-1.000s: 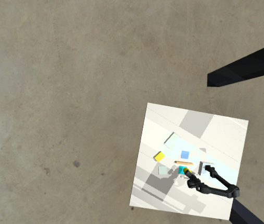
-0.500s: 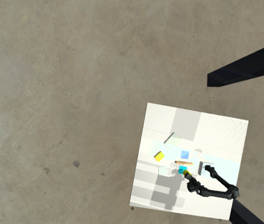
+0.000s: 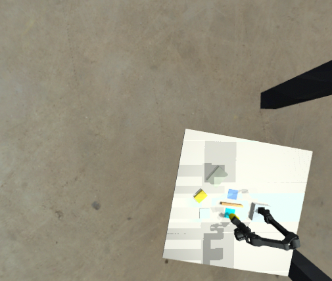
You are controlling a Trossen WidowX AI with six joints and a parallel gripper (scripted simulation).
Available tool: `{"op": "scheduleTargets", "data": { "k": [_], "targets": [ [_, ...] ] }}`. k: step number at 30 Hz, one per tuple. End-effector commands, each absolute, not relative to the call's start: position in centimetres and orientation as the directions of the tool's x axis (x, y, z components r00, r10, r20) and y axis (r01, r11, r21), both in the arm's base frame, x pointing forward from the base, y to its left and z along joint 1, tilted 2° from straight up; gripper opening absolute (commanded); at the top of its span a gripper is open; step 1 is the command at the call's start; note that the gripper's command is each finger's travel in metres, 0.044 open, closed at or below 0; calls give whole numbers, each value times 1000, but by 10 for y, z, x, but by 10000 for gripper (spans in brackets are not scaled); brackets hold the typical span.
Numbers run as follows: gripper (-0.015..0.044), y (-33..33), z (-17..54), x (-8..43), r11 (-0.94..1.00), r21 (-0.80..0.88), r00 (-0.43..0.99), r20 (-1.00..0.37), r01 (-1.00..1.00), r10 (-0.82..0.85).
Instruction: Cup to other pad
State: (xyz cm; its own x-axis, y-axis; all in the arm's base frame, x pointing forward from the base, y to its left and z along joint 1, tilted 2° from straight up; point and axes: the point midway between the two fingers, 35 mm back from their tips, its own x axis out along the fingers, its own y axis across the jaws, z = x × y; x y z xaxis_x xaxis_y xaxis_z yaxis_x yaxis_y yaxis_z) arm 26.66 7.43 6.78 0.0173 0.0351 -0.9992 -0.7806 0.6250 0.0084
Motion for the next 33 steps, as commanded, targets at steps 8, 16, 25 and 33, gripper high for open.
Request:
{"op": "scheduleTargets", "data": {
  "k": [8,16,25,33],
  "targets": [
    [0,76,48,264,628,19,3,-999,-778,35],
    [0,77,36,264,628,20,3,-999,-778,35],
    [0,78,24,263,628,20,3,-999,-778,35],
    [0,78,27,265,625,12,12,-999,-781,34]
  ]
}}
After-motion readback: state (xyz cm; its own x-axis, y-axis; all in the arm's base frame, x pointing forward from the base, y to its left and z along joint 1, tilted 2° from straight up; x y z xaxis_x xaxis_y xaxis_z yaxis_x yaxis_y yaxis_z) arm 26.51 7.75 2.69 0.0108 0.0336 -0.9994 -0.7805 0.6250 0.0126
